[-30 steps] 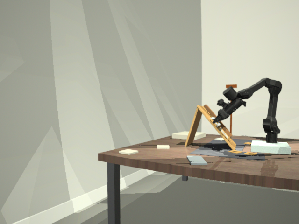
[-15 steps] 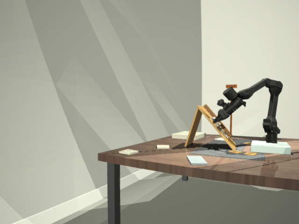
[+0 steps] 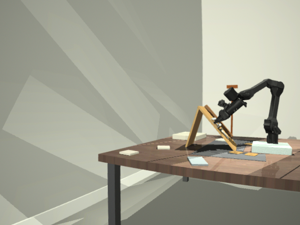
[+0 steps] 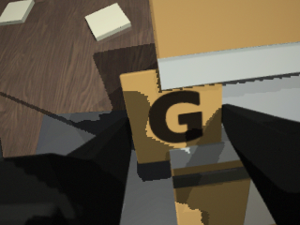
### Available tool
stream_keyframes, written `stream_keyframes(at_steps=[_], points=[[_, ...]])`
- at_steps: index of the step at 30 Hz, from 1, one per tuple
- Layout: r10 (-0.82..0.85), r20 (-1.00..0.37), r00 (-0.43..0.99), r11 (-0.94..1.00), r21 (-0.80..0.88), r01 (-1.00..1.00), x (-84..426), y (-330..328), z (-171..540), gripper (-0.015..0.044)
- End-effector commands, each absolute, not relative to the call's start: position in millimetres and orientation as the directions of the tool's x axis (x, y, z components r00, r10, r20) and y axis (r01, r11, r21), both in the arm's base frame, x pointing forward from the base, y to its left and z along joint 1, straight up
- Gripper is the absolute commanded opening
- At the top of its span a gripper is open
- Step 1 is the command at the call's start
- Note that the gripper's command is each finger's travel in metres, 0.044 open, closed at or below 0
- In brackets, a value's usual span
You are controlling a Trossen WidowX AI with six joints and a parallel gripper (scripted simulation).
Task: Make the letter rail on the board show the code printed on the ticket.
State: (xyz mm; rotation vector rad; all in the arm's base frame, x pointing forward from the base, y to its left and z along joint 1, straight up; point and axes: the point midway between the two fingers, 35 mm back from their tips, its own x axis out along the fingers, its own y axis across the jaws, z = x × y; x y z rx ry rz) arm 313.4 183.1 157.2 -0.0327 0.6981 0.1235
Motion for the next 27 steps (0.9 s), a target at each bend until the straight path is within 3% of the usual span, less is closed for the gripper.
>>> stream_keyframes(at_steps=[1, 27], points=[[0.107, -0.64, 0.761, 0.992, 0.013, -0.129, 313, 181, 159, 0.0], [0.106, -0.64, 0.761, 0.992, 0.012, -0.129, 315, 170, 157, 0.0]])
